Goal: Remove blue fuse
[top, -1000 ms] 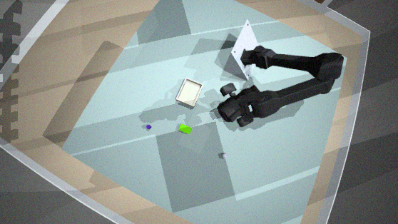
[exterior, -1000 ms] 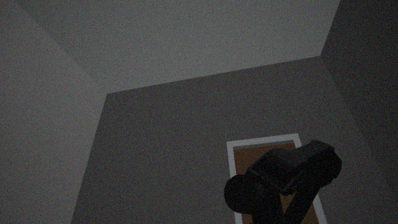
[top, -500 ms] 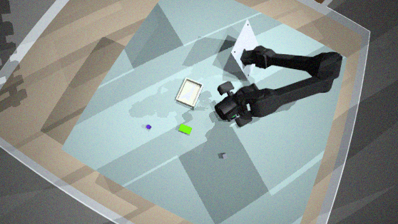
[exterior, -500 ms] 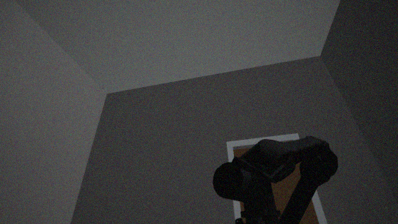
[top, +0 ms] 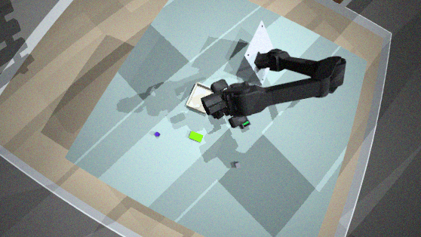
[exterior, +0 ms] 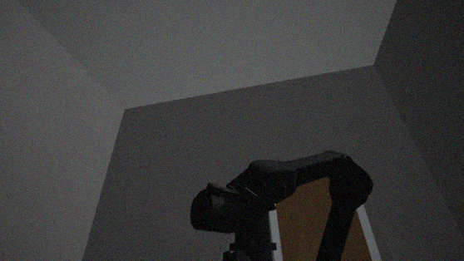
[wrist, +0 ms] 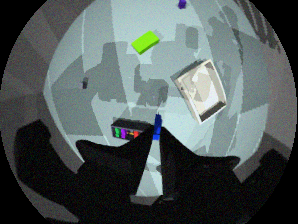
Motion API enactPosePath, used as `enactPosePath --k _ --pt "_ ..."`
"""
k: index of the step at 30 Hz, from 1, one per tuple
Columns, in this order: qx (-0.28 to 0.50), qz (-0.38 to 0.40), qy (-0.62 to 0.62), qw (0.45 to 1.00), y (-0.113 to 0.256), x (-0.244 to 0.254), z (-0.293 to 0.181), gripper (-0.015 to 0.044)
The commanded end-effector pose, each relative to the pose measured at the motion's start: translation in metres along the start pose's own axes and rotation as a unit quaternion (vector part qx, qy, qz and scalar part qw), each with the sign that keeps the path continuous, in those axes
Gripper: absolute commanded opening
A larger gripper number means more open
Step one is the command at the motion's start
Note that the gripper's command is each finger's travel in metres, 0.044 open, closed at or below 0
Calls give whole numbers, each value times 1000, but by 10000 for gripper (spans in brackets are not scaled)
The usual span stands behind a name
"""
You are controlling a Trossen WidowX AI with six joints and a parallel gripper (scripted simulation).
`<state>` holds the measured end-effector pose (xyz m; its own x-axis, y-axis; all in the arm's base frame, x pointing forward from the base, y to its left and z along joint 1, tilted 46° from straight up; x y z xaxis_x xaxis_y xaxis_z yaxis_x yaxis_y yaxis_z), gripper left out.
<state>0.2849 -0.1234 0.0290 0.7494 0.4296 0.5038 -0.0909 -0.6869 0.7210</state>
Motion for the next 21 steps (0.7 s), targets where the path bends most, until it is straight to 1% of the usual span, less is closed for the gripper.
enactPosePath --k 1,21 --pt "0 -3 2 1000 -1 -14 15 0" --pt "5 0 5 1000 -10 -105 78 0"
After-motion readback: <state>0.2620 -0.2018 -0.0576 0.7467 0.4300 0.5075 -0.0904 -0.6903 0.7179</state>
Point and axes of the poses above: the point midway between the two fingers, 35 mm back from their tips, its own y axis back along the fingers, its own x axis across the jaws, z = x × y, the point moved 4 cm from there along y, back along the fingers, and after that the axes turned 9 degrees about -y, right-handed, at the moved point
